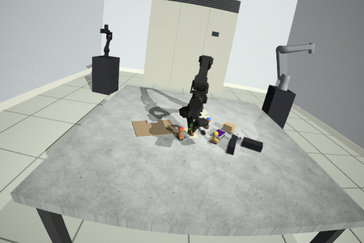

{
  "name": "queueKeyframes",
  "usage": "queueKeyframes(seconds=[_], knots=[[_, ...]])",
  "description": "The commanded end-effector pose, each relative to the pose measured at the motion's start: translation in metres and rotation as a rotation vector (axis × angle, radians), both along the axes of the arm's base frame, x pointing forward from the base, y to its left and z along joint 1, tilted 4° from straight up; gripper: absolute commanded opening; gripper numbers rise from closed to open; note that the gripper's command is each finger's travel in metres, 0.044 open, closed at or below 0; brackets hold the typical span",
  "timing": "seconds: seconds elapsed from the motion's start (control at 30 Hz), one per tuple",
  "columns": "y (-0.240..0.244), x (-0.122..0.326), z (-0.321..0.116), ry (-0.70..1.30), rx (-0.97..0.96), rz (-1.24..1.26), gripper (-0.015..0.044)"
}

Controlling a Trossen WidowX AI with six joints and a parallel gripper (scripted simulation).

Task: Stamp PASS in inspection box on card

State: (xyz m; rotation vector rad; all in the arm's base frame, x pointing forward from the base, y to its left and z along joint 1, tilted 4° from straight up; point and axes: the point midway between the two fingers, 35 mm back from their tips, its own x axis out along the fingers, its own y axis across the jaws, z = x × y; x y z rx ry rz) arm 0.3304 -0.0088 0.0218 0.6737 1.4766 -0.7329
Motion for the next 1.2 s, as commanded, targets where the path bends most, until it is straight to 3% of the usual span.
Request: queueKeyframes(seconds=[0.0,1.17], knots=[[-0.0006,-0.0001,-0.0016,0.002,-0.004,-0.002,0.0000],[-0.0007,-0.0004,-0.0076,0.002,-0.004,-0.002,0.0000]])
